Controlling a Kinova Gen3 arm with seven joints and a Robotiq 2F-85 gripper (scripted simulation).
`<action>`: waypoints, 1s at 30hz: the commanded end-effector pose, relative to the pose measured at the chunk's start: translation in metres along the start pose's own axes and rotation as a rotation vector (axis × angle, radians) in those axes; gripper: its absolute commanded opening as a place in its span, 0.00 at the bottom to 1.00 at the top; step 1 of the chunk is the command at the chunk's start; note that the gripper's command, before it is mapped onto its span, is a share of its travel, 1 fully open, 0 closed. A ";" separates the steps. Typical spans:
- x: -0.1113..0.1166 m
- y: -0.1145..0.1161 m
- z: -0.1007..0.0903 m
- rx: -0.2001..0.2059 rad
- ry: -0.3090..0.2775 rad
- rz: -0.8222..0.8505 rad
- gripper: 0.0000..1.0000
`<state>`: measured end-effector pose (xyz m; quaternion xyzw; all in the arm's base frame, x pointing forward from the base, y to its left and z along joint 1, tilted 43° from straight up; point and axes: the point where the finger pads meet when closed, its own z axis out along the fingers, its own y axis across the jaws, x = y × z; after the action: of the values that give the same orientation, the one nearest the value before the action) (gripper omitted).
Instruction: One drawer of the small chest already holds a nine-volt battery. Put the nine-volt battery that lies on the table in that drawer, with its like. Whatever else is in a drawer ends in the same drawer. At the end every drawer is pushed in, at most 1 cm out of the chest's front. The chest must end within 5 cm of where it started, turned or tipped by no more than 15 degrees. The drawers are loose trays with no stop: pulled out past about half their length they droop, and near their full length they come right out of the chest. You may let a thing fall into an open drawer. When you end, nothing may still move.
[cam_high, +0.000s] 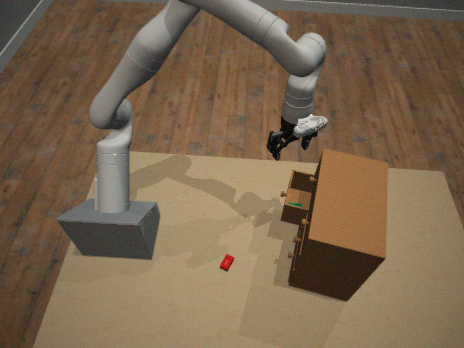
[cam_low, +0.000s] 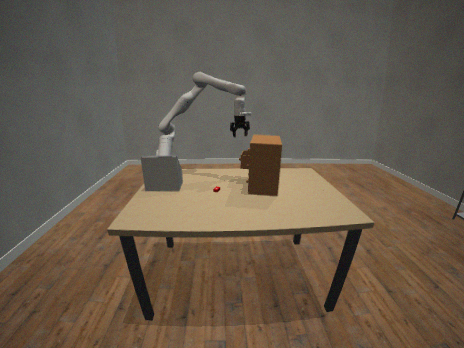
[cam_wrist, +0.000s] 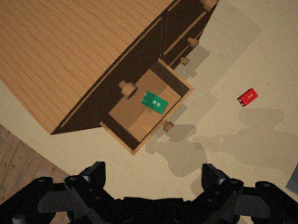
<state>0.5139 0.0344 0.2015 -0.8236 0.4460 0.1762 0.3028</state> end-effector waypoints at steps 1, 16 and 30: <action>0.000 -0.002 0.004 -0.004 -0.002 0.011 1.00; 0.007 -0.010 0.015 -0.005 0.005 0.114 1.00; 0.008 -0.011 0.017 -0.005 0.006 0.128 1.00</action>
<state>0.5262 0.0458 0.1878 -0.7947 0.4979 0.1949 0.2873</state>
